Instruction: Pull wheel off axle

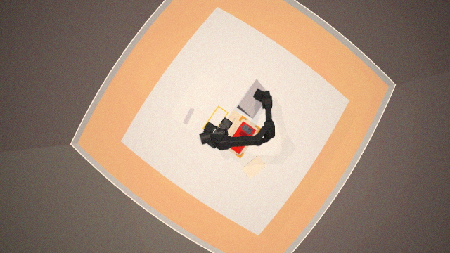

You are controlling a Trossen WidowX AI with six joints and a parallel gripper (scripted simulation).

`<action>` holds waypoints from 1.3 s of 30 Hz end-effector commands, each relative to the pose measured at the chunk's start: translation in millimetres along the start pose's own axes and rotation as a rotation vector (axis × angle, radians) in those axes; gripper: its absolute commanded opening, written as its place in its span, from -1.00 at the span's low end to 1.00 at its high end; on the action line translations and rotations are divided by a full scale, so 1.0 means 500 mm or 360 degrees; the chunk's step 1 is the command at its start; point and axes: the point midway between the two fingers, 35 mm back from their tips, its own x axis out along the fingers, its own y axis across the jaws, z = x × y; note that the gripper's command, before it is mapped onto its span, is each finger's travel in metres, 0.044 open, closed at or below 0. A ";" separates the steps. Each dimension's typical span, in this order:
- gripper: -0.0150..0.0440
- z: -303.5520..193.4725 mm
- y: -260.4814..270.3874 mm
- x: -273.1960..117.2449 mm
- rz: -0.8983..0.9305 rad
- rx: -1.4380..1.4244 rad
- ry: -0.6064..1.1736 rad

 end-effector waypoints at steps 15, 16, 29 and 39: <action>-0.49 0.146 -0.090 -0.009 -0.0003 -0.0008 -0.0009; -0.49 0.147 -0.091 -0.009 -0.0003 -0.0008 -0.0009; -0.49 0.148 -0.090 0.032 -0.0002 -0.0009 -0.0008; -0.49 0.150 -0.085 0.135 -0.0001 -0.0009 -0.0008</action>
